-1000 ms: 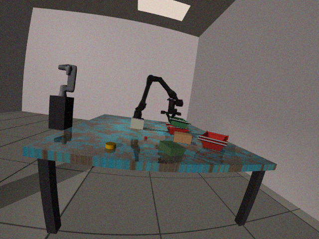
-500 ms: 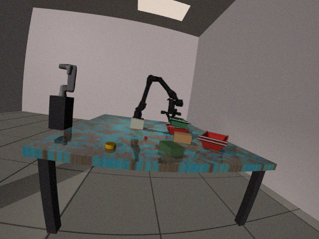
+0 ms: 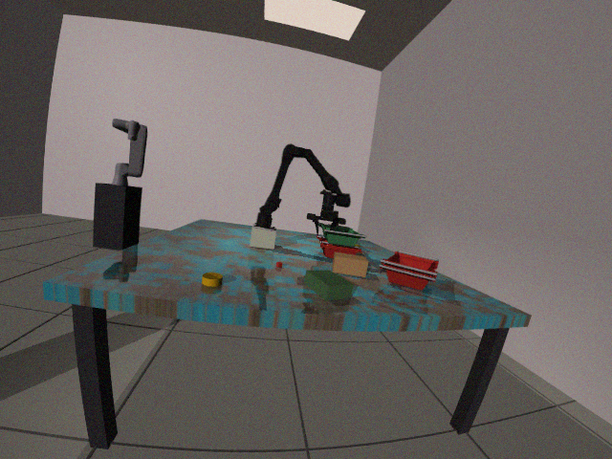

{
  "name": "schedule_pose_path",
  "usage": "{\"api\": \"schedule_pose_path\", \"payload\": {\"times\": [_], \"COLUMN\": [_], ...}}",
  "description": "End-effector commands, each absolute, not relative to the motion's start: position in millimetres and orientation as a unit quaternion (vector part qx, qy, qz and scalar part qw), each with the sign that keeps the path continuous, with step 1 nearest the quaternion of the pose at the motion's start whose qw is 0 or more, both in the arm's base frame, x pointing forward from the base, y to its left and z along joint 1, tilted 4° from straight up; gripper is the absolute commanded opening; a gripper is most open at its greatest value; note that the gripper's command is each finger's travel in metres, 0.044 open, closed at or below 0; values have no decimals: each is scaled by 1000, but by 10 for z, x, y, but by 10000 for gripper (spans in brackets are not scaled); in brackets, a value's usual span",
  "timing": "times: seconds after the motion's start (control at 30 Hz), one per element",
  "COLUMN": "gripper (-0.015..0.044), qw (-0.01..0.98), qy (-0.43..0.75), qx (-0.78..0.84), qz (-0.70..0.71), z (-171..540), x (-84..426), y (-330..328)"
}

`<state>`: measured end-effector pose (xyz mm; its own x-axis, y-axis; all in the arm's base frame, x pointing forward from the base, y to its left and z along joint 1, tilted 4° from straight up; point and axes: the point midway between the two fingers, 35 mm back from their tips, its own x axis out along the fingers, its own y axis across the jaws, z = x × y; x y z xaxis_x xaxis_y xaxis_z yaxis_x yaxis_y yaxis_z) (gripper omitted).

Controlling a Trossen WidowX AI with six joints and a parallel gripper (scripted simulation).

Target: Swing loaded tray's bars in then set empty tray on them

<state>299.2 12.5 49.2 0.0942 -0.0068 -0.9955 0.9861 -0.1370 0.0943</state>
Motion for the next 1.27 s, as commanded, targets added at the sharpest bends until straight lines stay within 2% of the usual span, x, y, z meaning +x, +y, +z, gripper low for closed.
{"api": "schedule_pose_path", "payload": {"times": [0.0,0.27,0.57,1.1,1.23], "gripper": [323,440,440,440,440], "qw": [485,485,487,485,485], "qy": [442,442,440,442,442], "qx": [556,556,556,556,556], "qz": [-510,-510,-509,-510,-510], "z": [480,480,550,1544,1588], "x": [2989,2989,2999,2910,2896], "y": [132,132,126,127,127]}}
